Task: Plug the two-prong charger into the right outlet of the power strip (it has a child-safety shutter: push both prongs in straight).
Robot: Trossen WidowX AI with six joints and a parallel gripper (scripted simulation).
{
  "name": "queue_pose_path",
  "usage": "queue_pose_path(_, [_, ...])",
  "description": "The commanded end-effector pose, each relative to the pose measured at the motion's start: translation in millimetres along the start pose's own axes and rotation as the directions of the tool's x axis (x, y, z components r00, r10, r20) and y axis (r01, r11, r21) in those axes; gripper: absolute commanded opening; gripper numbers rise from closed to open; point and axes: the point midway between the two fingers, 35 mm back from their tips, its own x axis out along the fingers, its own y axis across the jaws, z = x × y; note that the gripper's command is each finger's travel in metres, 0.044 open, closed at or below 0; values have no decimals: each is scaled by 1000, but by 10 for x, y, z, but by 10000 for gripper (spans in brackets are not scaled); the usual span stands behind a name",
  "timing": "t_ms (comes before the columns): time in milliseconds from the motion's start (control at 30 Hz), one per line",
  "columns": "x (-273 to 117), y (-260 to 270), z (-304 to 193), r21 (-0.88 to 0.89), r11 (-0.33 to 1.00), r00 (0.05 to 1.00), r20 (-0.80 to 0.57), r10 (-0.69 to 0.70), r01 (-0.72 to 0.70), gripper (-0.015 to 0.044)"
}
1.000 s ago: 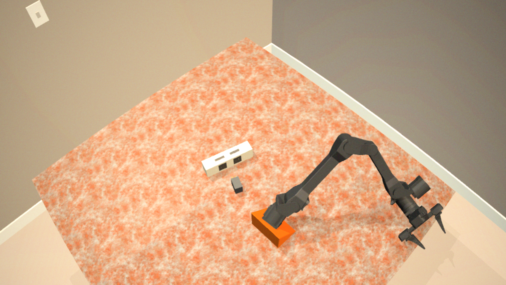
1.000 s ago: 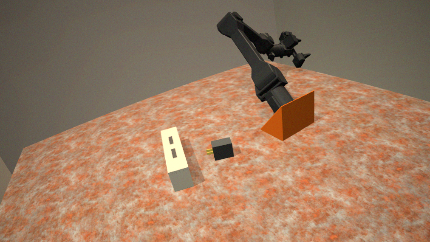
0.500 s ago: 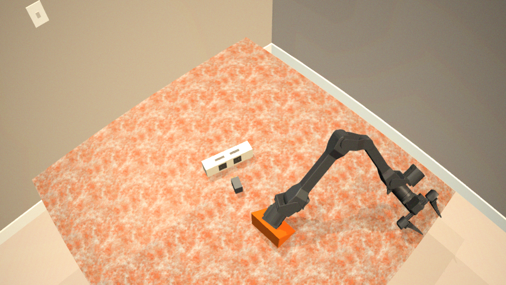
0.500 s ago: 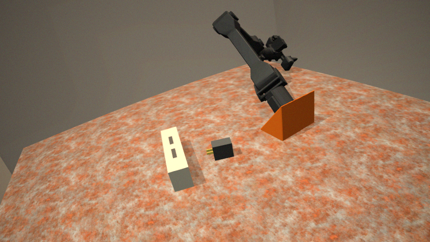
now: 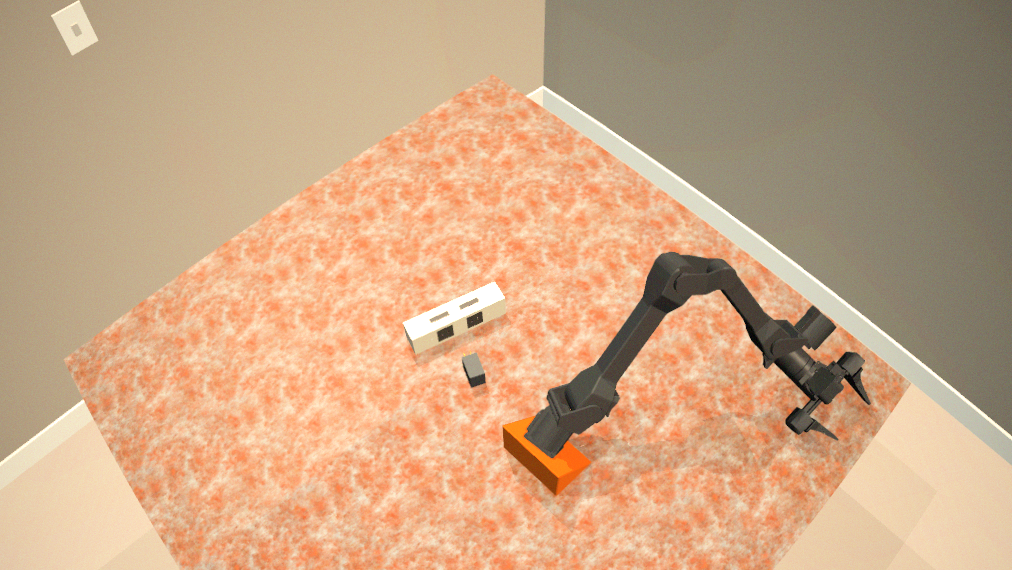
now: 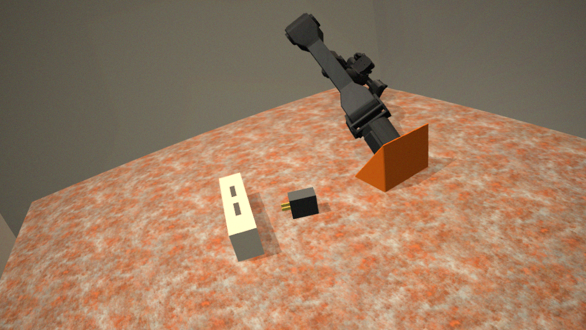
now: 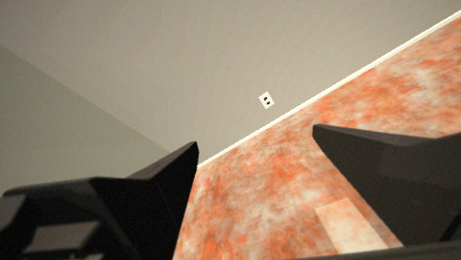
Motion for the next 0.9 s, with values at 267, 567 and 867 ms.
queue_pose_path(267, [-362, 229, -350, -85, 994, 989, -135, 62, -74, 440])
queue_pose_path(567, [-645, 378, -584, -137, 981, 967, -231, 105, -140, 440])
queue_pose_path(867, [-948, 514, -791, -179, 960, 934, -324, 148, -214, 440])
